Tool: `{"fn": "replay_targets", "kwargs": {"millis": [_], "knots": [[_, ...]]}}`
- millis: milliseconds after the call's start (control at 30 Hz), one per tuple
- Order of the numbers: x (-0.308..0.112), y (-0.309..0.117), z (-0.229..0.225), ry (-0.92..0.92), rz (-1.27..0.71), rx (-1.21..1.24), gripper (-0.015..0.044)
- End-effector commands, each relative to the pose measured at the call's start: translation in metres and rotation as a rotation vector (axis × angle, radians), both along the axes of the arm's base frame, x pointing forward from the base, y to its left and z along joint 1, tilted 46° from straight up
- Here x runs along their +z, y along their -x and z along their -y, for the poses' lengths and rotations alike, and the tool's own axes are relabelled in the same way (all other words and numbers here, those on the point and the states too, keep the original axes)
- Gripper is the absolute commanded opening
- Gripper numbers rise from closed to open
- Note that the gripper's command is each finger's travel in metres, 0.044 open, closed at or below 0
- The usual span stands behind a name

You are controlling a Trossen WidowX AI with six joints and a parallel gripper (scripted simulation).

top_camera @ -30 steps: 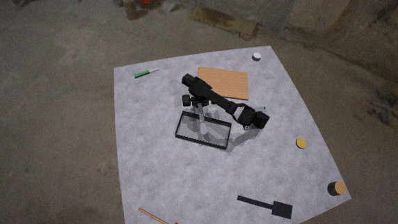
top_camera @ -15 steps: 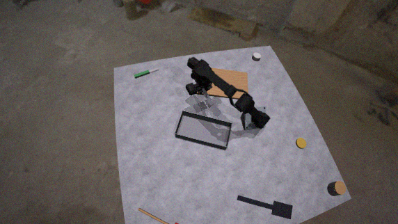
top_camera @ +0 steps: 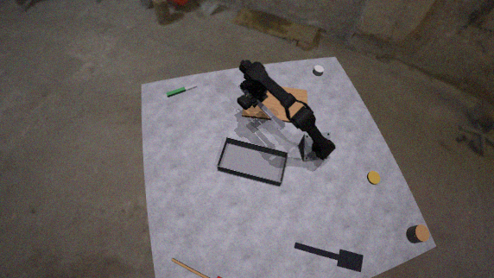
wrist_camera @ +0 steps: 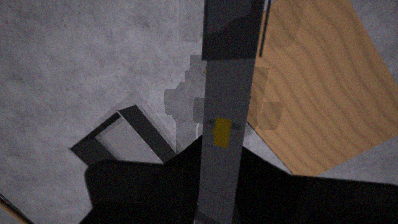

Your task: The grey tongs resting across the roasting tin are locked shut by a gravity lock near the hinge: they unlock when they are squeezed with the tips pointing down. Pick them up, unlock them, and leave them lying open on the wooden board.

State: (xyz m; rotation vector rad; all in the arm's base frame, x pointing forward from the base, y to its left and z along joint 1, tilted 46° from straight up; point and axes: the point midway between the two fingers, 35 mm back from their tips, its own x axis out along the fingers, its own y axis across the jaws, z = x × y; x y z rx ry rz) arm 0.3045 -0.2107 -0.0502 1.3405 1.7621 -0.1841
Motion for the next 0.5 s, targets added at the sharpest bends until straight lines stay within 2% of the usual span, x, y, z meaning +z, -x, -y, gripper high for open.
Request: {"fn": "replay_targets", "kwargs": {"millis": [0, 467], "knots": [[-0.004, 0.006, 0.007, 0.005, 0.024, 0.032, -0.015], [-0.042, 0.063, 0.058, 0.013, 0.25, 0.267, -0.015]]}}
